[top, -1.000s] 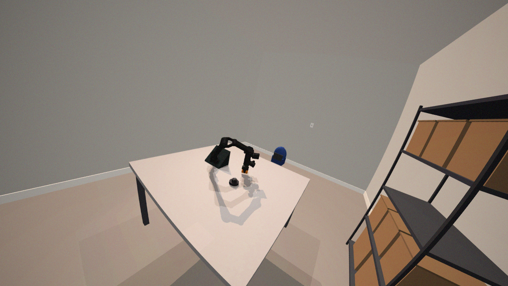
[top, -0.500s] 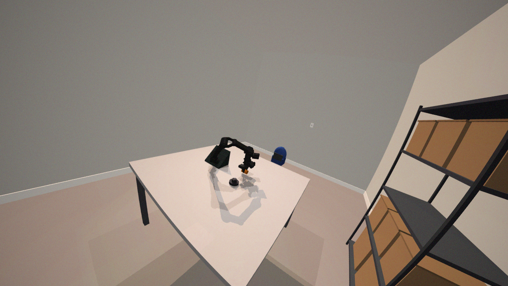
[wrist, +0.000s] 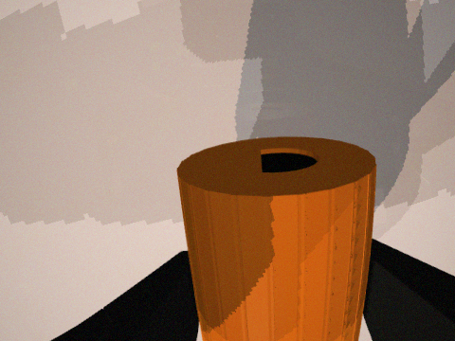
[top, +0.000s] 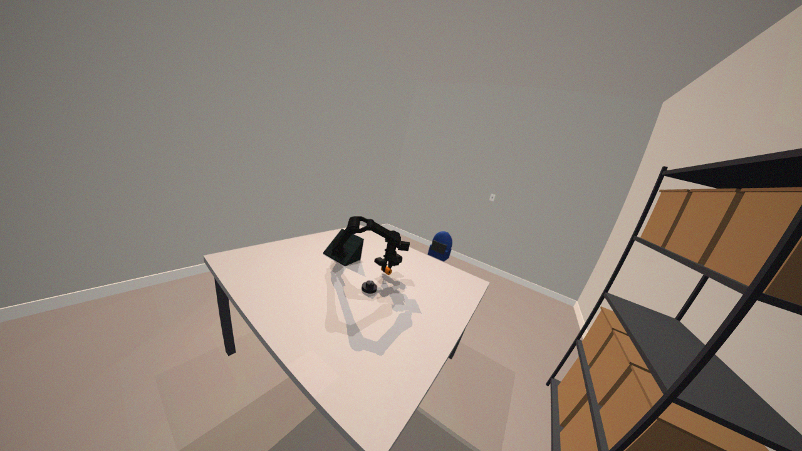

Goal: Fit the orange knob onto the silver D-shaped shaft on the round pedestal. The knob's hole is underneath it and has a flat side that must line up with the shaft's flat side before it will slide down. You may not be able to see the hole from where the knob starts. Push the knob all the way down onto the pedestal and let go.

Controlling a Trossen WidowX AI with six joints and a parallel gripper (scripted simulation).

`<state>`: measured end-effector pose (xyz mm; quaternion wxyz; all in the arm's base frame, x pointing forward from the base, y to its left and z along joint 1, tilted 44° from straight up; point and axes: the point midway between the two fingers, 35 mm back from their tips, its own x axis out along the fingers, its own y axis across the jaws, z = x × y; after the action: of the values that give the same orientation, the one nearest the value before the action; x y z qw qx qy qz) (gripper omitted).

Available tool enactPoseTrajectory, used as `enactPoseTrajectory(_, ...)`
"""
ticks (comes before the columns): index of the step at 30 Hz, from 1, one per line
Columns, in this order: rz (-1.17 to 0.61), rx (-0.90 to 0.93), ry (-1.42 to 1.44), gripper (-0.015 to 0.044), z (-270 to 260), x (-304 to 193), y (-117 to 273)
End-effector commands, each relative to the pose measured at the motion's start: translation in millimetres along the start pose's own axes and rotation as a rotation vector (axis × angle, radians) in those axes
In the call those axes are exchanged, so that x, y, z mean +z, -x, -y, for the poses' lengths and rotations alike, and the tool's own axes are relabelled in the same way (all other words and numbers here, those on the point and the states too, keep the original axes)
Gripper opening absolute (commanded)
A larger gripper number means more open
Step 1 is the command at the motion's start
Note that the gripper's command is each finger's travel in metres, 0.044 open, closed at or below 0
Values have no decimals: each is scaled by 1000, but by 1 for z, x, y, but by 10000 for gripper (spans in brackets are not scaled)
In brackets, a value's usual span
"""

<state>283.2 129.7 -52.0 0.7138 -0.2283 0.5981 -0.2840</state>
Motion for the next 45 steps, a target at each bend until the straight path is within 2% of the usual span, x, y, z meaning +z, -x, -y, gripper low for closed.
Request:
enactPoseTrajectory(1,-1,3,-141,179,-1,0,1)
enactPoseTrajectory(8,-2,3,-371,179,-1,0,1)
enactPoseTrajectory(17,-2,3,-415,179,-1,0,1)
enactPoseTrajectory(28,-2,3,-771,179,-1,0,1)
enactPoseTrajectory(37,-2,3,-814,179,-1,0,1)
enactPoseTrajectory(45,-3,2,-1076,179,-1,0,1)
